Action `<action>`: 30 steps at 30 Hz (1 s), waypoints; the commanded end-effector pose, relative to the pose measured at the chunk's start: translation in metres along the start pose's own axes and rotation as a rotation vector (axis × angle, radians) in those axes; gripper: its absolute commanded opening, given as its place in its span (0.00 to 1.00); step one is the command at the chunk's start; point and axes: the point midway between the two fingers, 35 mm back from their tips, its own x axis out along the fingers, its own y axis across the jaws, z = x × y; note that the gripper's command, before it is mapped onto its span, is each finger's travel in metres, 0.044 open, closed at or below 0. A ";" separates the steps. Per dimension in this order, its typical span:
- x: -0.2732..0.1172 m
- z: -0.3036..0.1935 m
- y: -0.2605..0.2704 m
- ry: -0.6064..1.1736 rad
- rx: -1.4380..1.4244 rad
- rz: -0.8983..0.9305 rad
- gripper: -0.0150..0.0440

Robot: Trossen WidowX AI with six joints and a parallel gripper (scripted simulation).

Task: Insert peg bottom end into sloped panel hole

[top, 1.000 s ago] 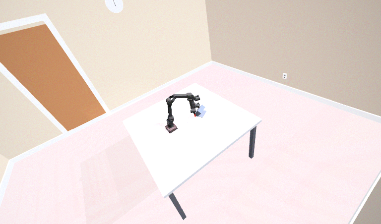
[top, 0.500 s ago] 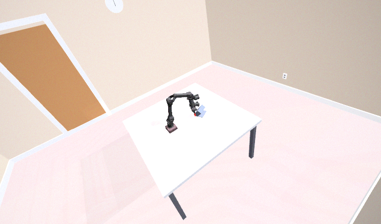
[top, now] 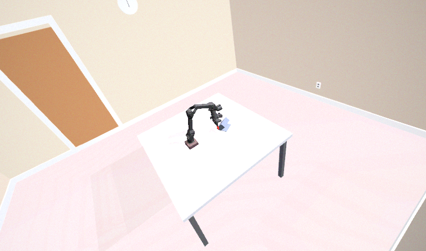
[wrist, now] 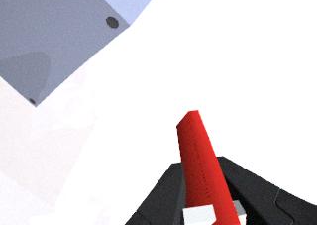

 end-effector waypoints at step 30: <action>-0.010 0.009 0.032 -0.015 -0.501 -0.142 0.25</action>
